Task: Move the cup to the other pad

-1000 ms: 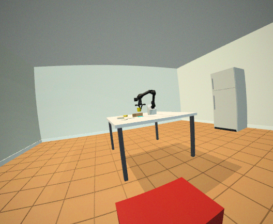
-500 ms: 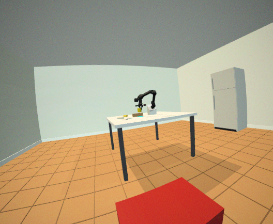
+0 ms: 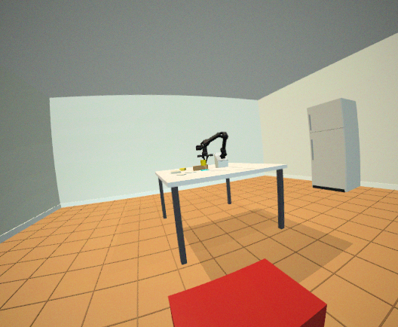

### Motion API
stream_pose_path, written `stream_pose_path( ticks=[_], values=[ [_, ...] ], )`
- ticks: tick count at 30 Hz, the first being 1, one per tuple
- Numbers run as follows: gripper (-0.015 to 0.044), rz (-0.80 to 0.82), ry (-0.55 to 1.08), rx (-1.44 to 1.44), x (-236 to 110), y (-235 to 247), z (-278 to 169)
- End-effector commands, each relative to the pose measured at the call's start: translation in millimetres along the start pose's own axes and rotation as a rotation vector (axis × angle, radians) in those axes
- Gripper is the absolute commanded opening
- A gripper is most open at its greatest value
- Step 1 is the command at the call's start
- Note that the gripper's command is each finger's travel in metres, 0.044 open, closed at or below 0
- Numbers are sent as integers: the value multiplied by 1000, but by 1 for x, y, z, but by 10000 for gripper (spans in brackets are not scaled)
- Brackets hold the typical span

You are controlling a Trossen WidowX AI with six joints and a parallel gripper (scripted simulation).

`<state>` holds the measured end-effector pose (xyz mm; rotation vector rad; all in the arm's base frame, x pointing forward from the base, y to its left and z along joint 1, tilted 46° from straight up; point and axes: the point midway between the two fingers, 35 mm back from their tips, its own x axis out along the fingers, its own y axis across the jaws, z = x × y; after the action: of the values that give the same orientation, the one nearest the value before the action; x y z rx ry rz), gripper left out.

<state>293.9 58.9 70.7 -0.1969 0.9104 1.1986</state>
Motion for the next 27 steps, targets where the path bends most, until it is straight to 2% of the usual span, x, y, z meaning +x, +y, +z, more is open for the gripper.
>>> stream_pose_path(
  ticks=[1,27],
  values=[
    [0,7,-2,11,6,2,-1],
    [0,8,-4,11,42,4,-1]
  ],
)
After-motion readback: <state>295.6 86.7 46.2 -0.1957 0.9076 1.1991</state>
